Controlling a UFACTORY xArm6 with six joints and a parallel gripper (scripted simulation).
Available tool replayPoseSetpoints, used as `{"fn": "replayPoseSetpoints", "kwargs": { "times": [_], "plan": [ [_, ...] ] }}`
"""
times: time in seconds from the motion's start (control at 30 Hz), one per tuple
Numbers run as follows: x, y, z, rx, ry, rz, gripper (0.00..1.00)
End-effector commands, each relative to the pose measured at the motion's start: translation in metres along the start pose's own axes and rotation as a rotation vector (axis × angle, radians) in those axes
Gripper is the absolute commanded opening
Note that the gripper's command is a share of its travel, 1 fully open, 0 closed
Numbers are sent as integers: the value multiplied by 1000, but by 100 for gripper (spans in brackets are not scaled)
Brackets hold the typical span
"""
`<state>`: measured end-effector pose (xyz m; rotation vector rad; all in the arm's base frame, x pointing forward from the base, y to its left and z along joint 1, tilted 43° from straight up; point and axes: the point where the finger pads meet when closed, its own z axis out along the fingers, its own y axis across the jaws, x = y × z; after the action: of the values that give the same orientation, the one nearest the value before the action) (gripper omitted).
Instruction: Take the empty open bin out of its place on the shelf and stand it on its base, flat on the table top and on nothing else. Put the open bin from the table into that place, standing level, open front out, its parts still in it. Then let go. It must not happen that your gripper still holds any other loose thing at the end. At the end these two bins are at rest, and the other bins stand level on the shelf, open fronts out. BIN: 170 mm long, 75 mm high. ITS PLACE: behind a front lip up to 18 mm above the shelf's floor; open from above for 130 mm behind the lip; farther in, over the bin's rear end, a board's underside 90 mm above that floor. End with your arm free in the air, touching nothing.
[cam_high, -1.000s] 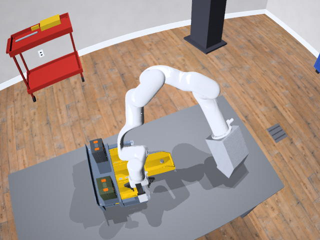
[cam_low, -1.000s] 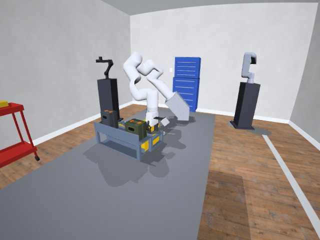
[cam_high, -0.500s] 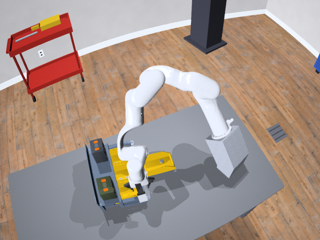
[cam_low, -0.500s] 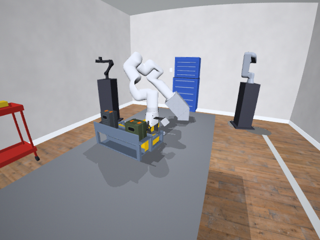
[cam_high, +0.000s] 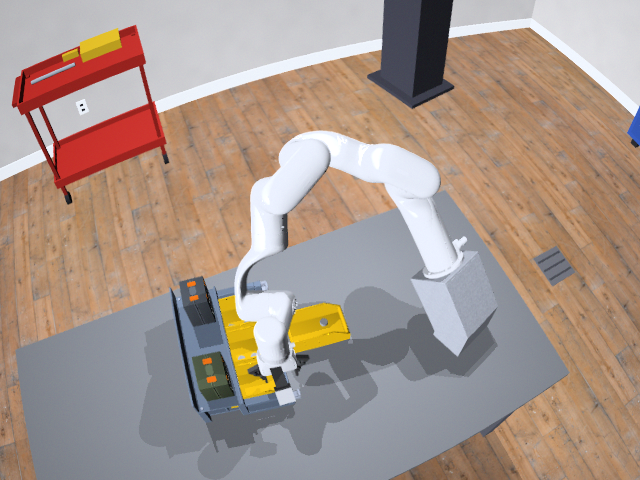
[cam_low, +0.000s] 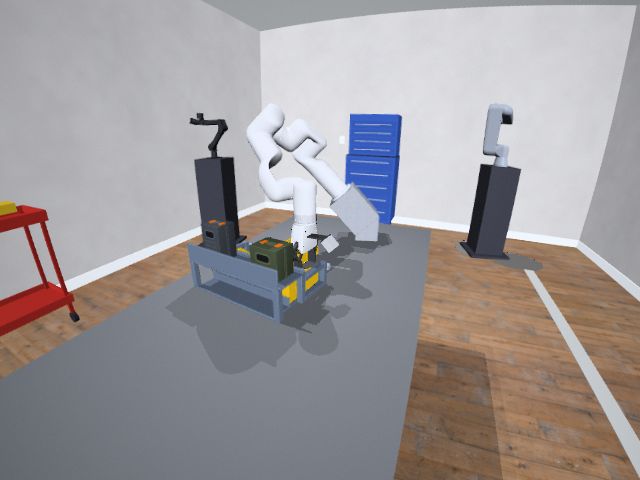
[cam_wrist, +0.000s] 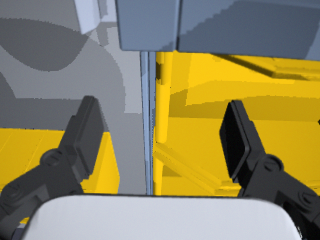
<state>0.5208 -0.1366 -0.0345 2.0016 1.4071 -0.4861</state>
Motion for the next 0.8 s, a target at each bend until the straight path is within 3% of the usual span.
{"fn": "replayPoseSetpoints", "kwargs": {
  "times": [0.0, 0.77],
  "plan": [
    [0, 1, -1, -3, 2, 1, 95],
    [0, 1, 8, -3, 2, 1, 95]
  ]
}}
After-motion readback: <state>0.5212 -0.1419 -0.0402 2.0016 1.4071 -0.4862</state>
